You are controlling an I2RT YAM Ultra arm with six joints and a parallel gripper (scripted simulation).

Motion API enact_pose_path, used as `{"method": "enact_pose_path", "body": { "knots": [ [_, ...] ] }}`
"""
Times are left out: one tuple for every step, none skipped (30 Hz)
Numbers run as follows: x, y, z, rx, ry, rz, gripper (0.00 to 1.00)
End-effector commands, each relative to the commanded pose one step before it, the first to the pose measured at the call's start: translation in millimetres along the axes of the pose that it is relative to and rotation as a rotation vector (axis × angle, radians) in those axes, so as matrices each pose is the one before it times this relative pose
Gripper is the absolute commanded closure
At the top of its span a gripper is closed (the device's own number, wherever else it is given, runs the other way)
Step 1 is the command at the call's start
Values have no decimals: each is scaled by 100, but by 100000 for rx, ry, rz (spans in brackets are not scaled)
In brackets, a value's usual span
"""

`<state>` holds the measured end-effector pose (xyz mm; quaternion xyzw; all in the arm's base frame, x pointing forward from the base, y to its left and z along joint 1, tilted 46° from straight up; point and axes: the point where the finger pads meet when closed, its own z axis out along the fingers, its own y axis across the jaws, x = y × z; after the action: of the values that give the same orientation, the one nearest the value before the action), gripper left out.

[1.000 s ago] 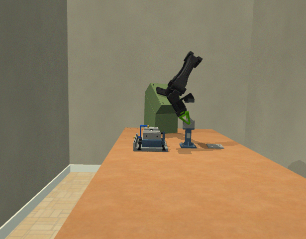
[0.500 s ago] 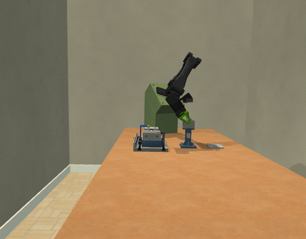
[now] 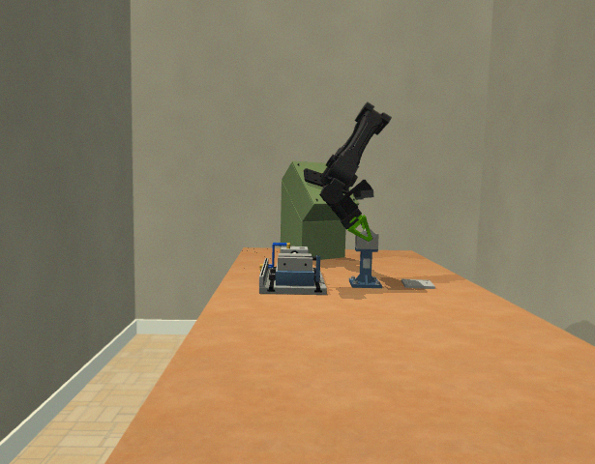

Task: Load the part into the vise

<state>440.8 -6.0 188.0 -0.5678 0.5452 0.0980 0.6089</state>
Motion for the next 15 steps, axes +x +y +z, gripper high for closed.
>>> {"method": "enact_pose_path", "body": {
  "knots": [
    [-180, -896, -839, 1954, -3114, -1791, 19],
    [-199, -110, -53, 177, -222, -655, 19],
    [-151, -88, -40, 143, -206, -532, 19],
    [20, -2, 4, 15, -189, -47, 19],
    [173, 76, 43, -99, -172, 392, 19],
    [160, 90, 40, -134, -158, 529, 19],
    [1, 31, -1, -63, -148, 255, 19],
    [1, 1, -1, 2, -137, 3, 19],
    [0, 0, 0, 0, 0, 0, 19],
    [0, 0, 0, 0, 0, 0, 19],
    [-677, -303, -170, 425, -138, -1674, 19],
    [73, 29, 17, -35, -112, 146, 19],
    [124, 55, 30, -71, -100, 291, 19],
    [112, 61, 27, -87, -89, 355, 19],
    [98, 44, 23, -55, -80, 230, 19]
  ]
}}
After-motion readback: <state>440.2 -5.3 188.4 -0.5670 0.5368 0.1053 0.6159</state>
